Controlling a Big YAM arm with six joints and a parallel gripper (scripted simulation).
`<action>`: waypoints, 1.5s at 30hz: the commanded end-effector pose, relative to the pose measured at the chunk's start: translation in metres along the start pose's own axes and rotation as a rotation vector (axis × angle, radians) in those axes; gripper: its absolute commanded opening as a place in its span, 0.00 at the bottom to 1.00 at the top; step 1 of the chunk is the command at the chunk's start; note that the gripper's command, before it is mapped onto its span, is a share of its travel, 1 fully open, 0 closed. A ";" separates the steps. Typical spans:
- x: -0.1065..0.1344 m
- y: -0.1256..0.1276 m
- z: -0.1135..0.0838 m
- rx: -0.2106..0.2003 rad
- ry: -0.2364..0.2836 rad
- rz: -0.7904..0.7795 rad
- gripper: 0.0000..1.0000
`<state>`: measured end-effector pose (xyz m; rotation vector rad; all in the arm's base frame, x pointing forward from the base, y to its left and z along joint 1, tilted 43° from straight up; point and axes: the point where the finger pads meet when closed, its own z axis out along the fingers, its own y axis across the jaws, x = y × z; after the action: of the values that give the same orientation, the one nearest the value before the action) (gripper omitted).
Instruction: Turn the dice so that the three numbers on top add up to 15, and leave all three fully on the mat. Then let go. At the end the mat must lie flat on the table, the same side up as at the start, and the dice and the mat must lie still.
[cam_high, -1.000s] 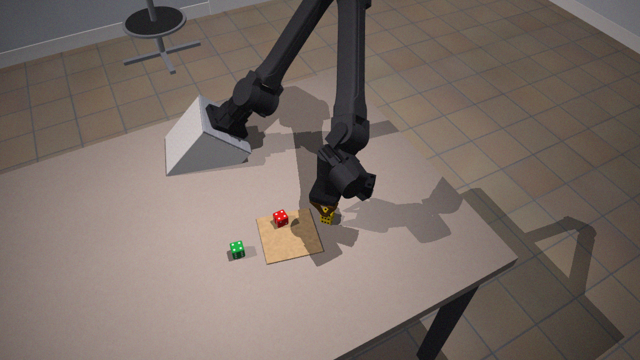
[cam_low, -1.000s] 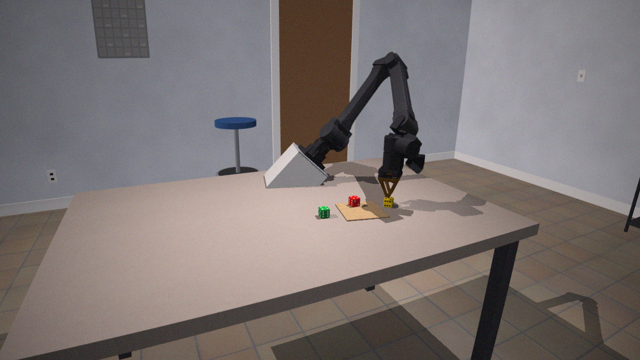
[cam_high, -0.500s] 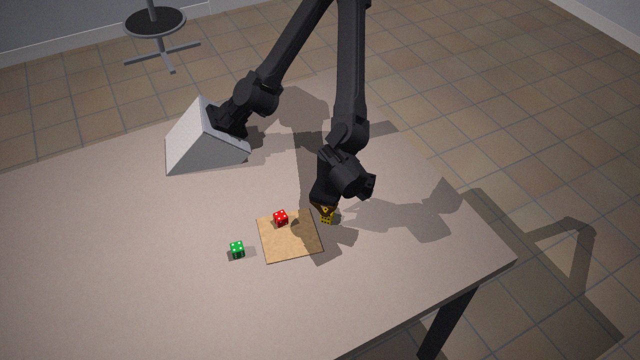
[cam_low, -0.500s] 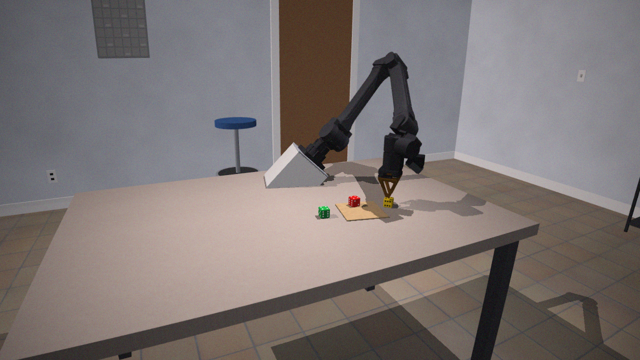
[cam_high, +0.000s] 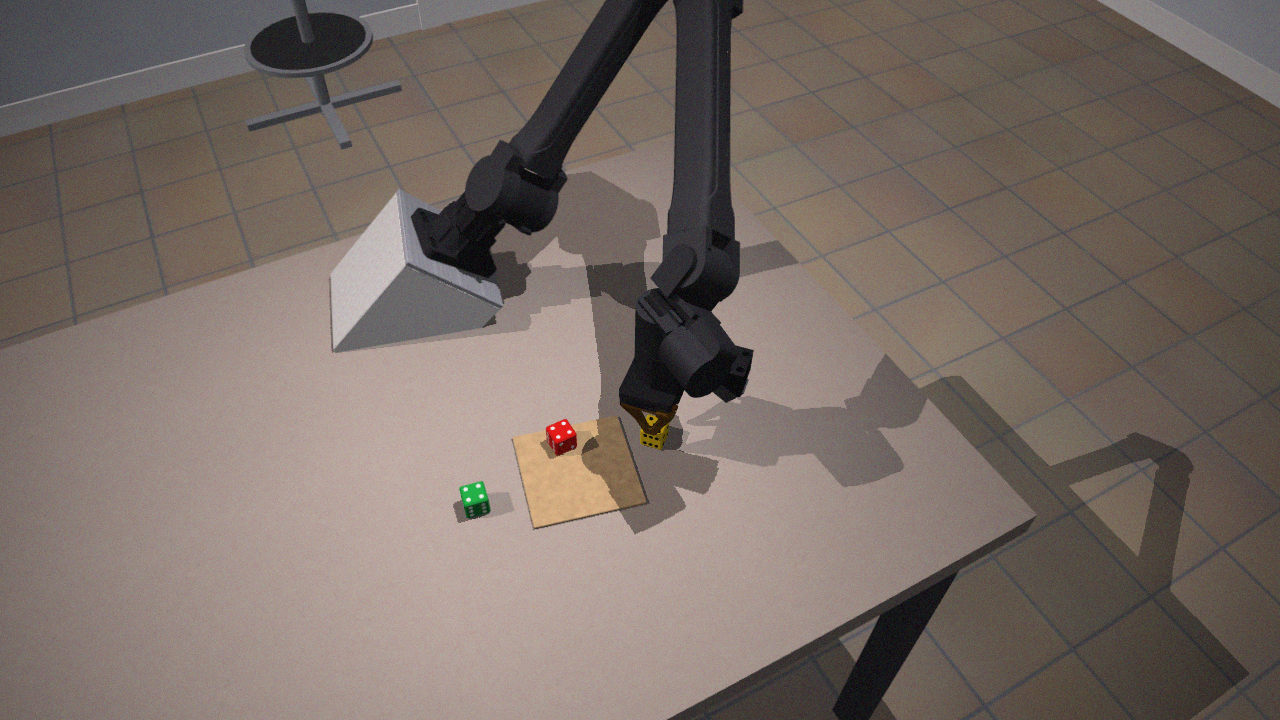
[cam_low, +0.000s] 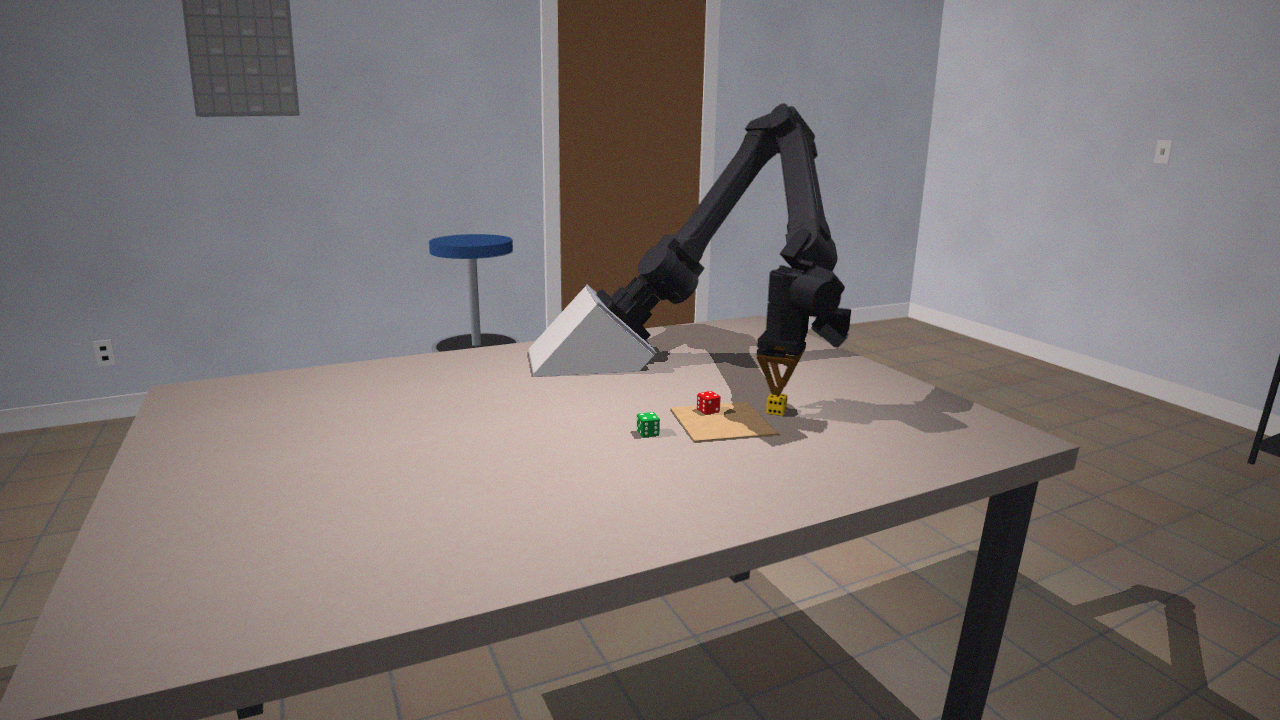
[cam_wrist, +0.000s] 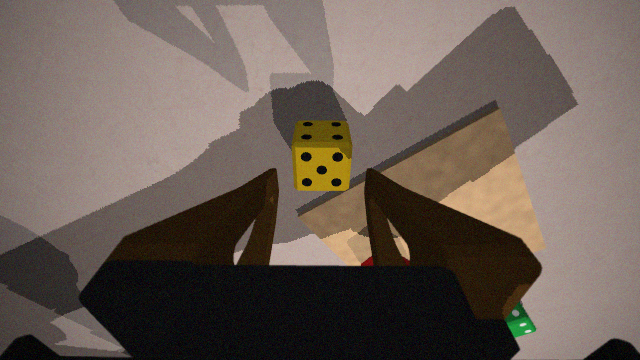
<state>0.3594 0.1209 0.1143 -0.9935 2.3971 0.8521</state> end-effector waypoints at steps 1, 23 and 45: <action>-0.007 -0.010 -0.004 0.013 -0.010 -0.007 0.45; -0.009 -0.011 -0.005 0.015 -0.013 -0.010 0.45; -0.007 -0.007 0.002 0.008 -0.008 -0.008 0.45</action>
<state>0.3600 0.1209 0.1136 -0.9937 2.3961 0.8513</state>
